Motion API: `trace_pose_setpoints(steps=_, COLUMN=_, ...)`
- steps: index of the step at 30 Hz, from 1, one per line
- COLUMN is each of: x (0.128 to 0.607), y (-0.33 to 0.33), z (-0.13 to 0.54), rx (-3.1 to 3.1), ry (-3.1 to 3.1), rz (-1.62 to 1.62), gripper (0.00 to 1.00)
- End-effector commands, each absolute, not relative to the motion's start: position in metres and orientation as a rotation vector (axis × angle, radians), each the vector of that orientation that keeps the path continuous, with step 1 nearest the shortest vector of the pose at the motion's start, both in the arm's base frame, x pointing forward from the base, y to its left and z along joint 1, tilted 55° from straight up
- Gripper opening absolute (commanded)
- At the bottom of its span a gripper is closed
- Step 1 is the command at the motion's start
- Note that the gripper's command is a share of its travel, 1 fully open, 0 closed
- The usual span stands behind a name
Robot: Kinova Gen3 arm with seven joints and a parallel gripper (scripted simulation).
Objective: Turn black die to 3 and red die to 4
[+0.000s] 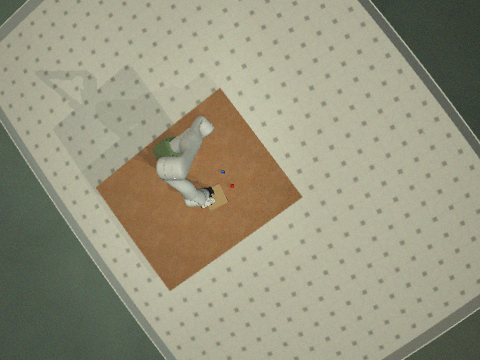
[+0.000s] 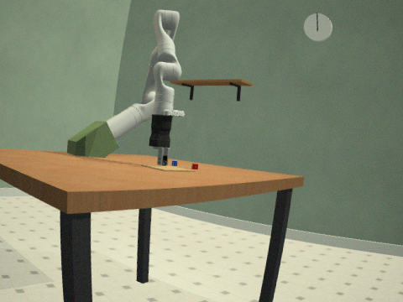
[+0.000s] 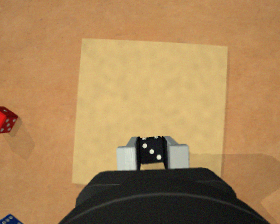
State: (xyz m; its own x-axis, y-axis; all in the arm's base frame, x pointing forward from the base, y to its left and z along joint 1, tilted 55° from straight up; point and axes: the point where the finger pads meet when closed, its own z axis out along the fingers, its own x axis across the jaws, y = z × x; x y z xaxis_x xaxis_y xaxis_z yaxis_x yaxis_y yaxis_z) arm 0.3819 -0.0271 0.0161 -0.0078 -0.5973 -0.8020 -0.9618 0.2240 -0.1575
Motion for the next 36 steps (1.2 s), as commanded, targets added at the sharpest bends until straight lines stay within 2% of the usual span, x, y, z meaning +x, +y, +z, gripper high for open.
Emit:
trace_pose_setpoints(steps=1, x=0.3821, y=-0.0279, z=0.0162, rx=-1.466, ry=1.702, rz=0.574, gripper=0.40)
trace_pose_setpoints(steps=36, x=0.3833, y=-0.0245, z=0.0137, rx=-1.466, ry=1.702, rz=0.574, gripper=0.40)
